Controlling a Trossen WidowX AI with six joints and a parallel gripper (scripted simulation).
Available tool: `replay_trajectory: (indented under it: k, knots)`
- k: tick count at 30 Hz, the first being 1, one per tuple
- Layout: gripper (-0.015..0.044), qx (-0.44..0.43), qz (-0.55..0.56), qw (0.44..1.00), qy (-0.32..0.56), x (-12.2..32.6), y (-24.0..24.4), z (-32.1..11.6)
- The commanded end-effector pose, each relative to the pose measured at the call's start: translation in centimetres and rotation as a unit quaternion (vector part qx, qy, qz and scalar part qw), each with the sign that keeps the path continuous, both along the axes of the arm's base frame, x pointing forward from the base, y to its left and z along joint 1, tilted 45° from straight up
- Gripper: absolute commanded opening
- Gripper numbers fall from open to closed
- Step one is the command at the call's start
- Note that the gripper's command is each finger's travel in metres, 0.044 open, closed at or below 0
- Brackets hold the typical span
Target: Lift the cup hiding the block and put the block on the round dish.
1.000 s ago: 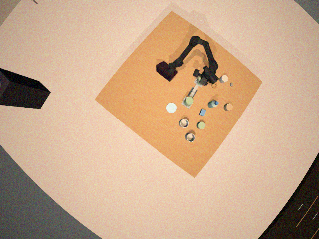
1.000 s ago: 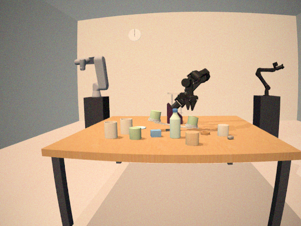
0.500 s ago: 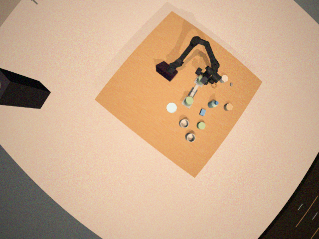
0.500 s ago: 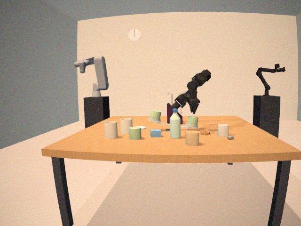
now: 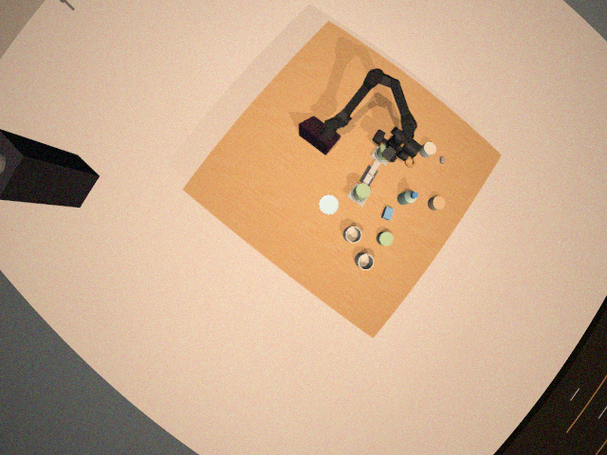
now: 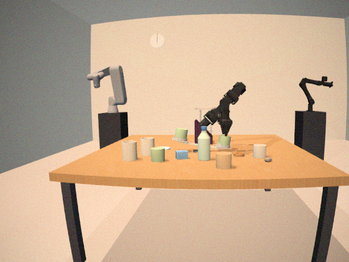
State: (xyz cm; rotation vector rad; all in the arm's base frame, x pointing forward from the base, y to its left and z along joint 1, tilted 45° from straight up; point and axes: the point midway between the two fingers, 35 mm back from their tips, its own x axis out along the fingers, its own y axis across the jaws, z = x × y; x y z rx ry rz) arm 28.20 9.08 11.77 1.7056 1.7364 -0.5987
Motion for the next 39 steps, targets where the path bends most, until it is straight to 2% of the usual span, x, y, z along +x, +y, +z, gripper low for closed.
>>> replay_trajectory:
  k: [1,27,30,39]
  knots:
    - [0.044,0.0,-0.001,1.0,0.004,0.0,0.5,-0.7]
    - [0.044,0.002,-0.001,1.0,0.004,-0.1,3.3,-3.4]
    - [0.0361,0.002,-0.001,1.0,0.004,-0.1,3.3,-3.4]
    - [0.0301,0.002,-0.001,1.0,0.004,-0.1,3.3,-3.4]
